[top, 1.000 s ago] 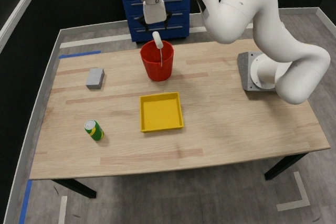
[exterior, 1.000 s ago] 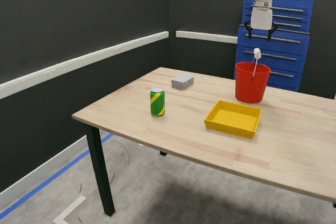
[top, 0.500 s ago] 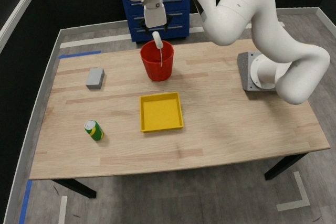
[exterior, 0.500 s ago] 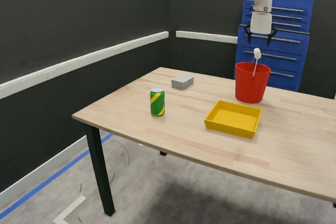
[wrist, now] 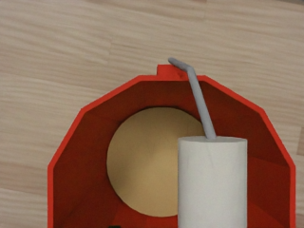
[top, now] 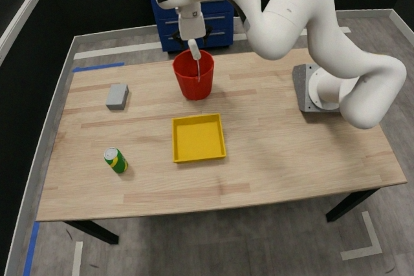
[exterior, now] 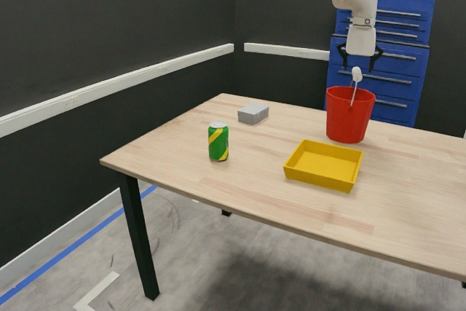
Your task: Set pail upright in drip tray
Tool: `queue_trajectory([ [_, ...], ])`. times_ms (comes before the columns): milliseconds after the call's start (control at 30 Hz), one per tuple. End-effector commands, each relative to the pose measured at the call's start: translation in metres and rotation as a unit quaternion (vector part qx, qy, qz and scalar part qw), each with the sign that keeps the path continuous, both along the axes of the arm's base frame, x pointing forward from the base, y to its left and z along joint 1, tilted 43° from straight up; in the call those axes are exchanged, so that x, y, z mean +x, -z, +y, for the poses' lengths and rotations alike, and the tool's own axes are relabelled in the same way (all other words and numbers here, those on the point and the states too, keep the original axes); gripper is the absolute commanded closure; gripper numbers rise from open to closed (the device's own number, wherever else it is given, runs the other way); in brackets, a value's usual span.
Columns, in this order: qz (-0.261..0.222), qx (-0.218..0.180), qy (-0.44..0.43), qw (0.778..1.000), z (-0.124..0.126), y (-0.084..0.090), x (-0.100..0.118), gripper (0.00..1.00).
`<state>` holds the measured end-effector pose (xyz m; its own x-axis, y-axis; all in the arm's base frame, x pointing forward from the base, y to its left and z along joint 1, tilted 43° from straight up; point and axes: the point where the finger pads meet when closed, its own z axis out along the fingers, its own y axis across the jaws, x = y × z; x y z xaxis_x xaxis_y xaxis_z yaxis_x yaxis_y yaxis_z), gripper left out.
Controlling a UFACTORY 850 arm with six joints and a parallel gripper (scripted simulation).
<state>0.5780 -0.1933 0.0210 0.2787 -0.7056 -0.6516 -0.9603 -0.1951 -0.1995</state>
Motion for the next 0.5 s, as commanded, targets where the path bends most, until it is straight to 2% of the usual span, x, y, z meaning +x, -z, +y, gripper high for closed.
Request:
queue_trajectory([
  [0,-0.001,-0.001,0.0,1.0,0.0046,0.0053,0.0009,0.0],
  [467,-0.001,-0.001,0.0,1.0,0.0137,0.015,0.0011,0.0],
])
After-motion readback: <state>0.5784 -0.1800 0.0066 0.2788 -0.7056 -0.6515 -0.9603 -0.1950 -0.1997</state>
